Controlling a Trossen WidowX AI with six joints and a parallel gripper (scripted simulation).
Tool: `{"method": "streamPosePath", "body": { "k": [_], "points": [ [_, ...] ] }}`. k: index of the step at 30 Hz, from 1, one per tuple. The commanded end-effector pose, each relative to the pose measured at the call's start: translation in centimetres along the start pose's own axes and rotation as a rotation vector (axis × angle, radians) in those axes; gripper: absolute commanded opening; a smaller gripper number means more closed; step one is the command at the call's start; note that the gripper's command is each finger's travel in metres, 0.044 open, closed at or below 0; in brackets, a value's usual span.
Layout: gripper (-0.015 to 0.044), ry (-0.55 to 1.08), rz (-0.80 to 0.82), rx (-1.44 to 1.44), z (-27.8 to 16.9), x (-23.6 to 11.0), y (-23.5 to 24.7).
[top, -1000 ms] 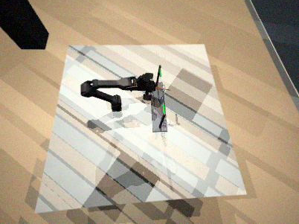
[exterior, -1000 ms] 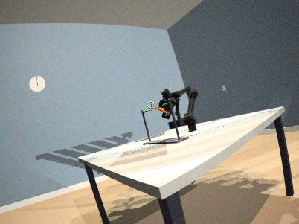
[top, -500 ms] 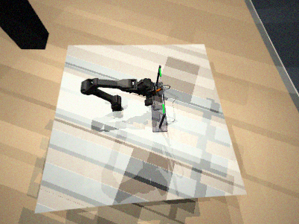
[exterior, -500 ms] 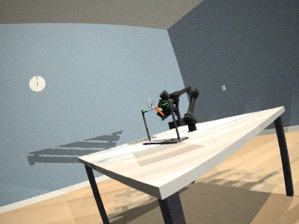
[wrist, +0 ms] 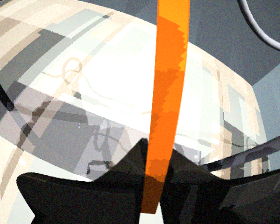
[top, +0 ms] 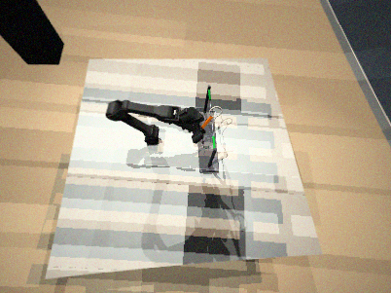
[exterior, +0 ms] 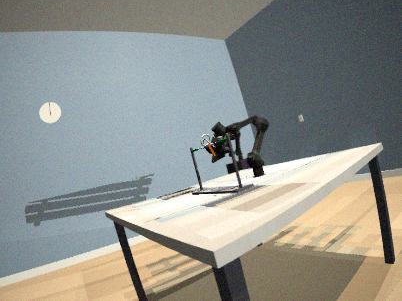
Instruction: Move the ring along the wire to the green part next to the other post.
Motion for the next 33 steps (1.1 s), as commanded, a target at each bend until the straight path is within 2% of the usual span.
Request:
{"method": "streamPosePath", "body": {
  "k": [1,17,33],
  "points": [
    [-0.015,-0.009,-0.055,-0.123,0.5,-0.2,-1.3],
    [-0.015,-0.014,-0.195,-0.494,1.7,-0.7,-4.1],
    [-0.015,-0.004,-0.122,-0.43,0.2,0.0,-2.6]
  ]
}}
Point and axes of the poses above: the point midway between the two fingers, 35 mm back from their tips, its own x axis out along the fingers, its own y axis across the jaws, z = x × y, the point moved 3 cm from there along -x, back along the fingers, and after that the axes turned 11 degrees about x, right-handed, at the moved point
